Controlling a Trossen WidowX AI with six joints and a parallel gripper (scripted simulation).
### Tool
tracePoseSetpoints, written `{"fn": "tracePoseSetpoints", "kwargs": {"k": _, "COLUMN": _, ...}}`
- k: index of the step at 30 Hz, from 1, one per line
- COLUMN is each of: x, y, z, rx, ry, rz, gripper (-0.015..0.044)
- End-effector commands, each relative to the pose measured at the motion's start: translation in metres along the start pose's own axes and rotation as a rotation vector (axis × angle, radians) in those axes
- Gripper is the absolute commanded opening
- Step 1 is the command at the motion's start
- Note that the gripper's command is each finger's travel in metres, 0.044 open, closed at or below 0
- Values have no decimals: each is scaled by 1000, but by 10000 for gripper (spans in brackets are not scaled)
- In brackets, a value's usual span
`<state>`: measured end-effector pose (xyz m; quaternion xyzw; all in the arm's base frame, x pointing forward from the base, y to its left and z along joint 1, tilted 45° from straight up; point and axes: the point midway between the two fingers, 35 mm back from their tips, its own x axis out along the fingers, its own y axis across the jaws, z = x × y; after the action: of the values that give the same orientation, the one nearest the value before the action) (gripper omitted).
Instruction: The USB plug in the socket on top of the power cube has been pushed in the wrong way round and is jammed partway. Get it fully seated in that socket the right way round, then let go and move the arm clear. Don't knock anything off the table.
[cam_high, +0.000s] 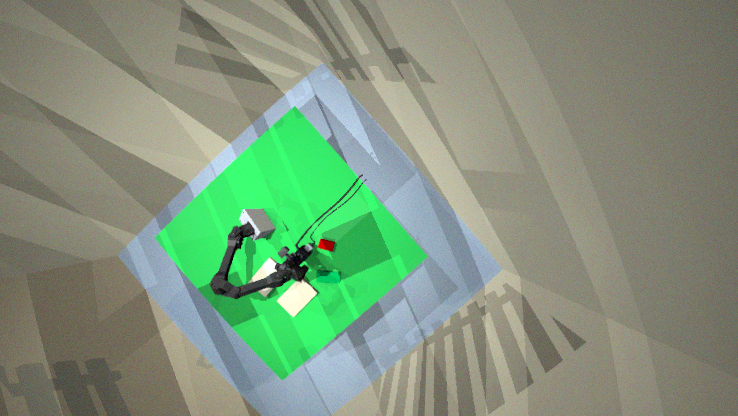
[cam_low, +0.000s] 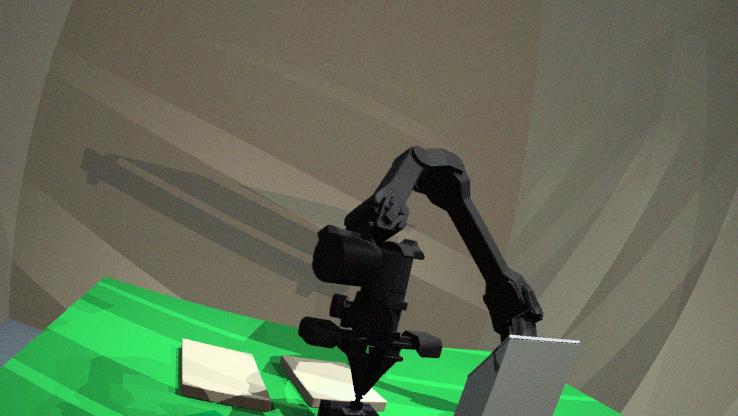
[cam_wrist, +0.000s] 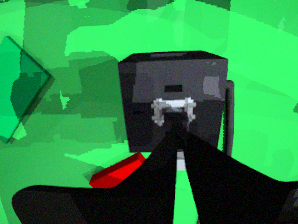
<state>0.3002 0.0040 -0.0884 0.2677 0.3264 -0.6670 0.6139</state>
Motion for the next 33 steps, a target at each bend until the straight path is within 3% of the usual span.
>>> {"fn": "tracePoseSetpoints", "kwargs": {"k": 1, "x": 1, "y": 0, "z": 0, "rx": -3, "ry": -3, "rz": 3, "gripper": 0}}
{"fn": "tracePoseSetpoints", "kwargs": {"k": 33, "x": 5, "y": 0, "z": 0, "rx": -3, "ry": -3, "rz": 3, "gripper": 0}}
